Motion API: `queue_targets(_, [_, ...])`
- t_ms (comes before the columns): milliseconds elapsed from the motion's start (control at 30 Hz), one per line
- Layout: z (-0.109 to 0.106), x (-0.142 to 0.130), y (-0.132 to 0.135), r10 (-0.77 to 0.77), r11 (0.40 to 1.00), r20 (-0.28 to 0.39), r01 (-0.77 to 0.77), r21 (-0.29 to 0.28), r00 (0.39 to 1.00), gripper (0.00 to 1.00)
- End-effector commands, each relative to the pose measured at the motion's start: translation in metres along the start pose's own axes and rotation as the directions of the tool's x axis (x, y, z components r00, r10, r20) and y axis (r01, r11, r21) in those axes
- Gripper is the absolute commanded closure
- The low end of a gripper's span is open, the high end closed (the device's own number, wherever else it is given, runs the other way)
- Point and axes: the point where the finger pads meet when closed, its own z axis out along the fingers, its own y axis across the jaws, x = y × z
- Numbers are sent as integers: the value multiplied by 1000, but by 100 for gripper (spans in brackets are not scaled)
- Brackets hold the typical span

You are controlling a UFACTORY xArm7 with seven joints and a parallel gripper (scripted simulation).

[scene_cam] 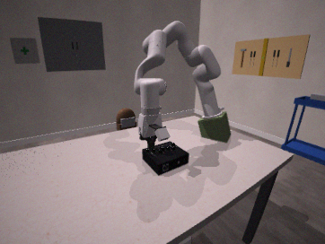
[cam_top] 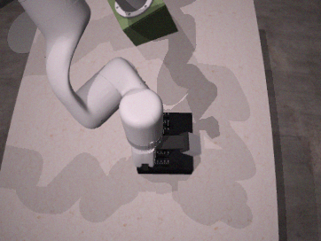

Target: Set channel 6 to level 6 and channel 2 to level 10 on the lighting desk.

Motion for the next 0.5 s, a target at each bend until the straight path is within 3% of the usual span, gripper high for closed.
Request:
queue_targets(0, [-2,4,2,0,1000,-1,0,-4,1000,100])
queue_targets(467, [-2,10,2,0,1000,-1,0,-4,1000,100])
